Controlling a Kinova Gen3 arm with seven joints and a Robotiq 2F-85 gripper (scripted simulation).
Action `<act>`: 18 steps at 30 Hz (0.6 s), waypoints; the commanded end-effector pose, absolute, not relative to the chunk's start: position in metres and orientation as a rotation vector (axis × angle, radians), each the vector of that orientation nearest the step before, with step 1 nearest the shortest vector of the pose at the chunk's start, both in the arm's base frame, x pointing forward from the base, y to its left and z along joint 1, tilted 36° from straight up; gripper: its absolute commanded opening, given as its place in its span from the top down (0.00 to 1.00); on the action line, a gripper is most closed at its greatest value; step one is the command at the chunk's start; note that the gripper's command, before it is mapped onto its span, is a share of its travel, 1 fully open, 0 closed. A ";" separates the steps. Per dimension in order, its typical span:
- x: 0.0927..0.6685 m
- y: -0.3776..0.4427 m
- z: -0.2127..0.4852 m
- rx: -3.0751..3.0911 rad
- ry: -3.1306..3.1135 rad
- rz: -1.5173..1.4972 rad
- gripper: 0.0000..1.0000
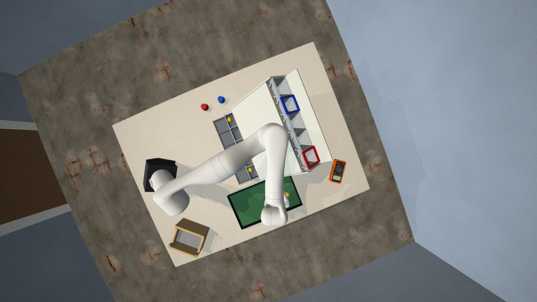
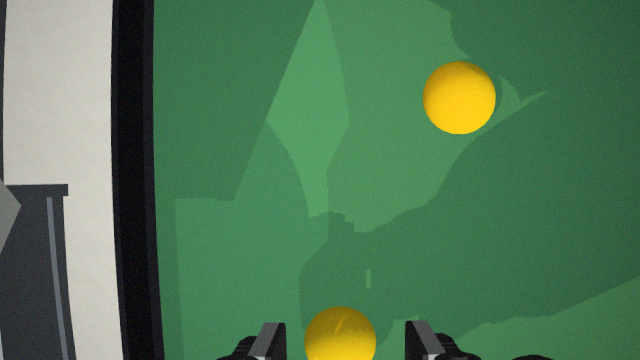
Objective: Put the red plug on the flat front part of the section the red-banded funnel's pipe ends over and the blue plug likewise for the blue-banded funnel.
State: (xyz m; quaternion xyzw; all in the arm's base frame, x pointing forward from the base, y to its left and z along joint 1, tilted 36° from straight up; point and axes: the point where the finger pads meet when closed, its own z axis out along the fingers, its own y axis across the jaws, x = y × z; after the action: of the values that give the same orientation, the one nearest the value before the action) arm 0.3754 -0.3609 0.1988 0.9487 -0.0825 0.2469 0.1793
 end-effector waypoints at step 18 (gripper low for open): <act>0.379 -0.369 0.193 2.671 -0.228 0.696 0.50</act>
State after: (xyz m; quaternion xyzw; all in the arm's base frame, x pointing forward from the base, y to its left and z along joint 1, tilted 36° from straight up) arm 0.3782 -0.3643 0.1930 0.9487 -0.0829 0.2469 0.1794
